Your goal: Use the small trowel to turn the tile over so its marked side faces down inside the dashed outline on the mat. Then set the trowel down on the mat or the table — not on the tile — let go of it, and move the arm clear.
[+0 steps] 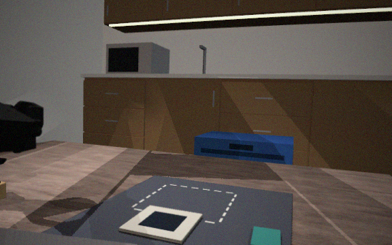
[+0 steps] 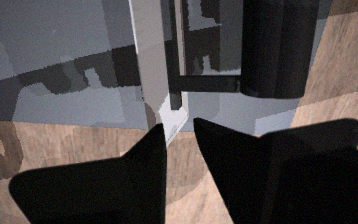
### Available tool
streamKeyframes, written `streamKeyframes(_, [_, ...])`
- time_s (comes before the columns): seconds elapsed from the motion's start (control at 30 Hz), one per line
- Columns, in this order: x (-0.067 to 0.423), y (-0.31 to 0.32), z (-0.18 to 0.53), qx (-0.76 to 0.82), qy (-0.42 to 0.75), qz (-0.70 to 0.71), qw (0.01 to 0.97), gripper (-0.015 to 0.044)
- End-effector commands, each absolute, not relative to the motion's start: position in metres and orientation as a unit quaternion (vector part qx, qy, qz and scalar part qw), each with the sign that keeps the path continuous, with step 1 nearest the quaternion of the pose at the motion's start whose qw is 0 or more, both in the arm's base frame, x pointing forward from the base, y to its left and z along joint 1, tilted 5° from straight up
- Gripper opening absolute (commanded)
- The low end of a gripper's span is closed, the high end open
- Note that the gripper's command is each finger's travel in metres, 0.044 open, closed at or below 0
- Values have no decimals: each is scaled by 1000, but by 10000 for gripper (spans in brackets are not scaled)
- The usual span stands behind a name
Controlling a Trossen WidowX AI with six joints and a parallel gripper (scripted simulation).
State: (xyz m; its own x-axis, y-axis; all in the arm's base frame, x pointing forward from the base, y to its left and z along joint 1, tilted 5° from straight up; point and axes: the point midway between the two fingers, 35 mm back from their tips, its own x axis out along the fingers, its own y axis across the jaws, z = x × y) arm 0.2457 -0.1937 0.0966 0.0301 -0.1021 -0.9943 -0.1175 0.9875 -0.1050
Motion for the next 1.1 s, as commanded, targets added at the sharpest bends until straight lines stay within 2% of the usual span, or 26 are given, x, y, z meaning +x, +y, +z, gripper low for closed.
streamKeyframes(0.0, [244,-185,96,-78,697,4,713,100])
streamKeyframes(0.57, [244,-178,95,-77,697,6,713,100])
streamKeyframes(1.07, [251,-238,118,-79,696,3,713,100])
